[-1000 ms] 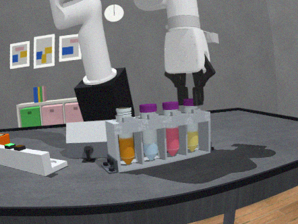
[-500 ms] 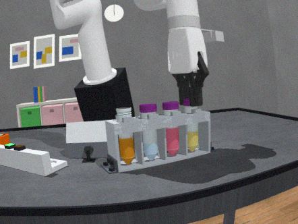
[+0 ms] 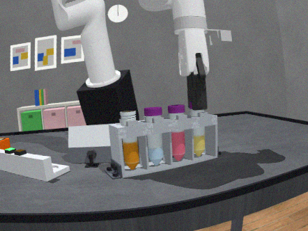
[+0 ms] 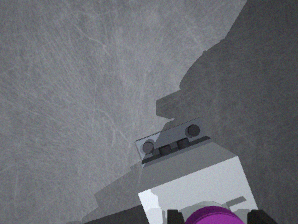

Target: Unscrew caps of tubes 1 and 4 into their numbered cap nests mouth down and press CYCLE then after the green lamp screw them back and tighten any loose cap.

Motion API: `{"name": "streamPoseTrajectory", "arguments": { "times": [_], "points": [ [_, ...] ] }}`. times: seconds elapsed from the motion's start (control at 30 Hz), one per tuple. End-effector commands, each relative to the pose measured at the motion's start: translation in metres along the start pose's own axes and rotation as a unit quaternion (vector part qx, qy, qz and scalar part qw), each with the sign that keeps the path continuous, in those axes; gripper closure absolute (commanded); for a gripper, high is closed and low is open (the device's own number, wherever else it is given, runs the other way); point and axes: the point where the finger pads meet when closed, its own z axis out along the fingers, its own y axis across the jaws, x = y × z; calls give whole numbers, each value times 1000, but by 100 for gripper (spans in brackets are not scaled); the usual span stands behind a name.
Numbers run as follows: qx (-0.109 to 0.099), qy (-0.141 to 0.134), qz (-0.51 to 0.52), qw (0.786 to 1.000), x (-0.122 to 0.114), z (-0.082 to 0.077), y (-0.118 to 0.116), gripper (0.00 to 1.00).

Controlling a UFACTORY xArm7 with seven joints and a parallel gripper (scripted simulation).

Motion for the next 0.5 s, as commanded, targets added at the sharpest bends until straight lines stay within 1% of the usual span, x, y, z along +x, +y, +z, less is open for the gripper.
{"name": "streamPoseTrajectory", "arguments": {
  "times": [0.0, 0.4, 0.47],
  "points": [
    [-8, 0, 12, 1000, 1, -1, 1, 54],
    [-8, 0, 12, 1000, 1, -1, 1, 54],
    [-8, 0, -28, 1000, 1, -2, 1, 54]
  ]
}}
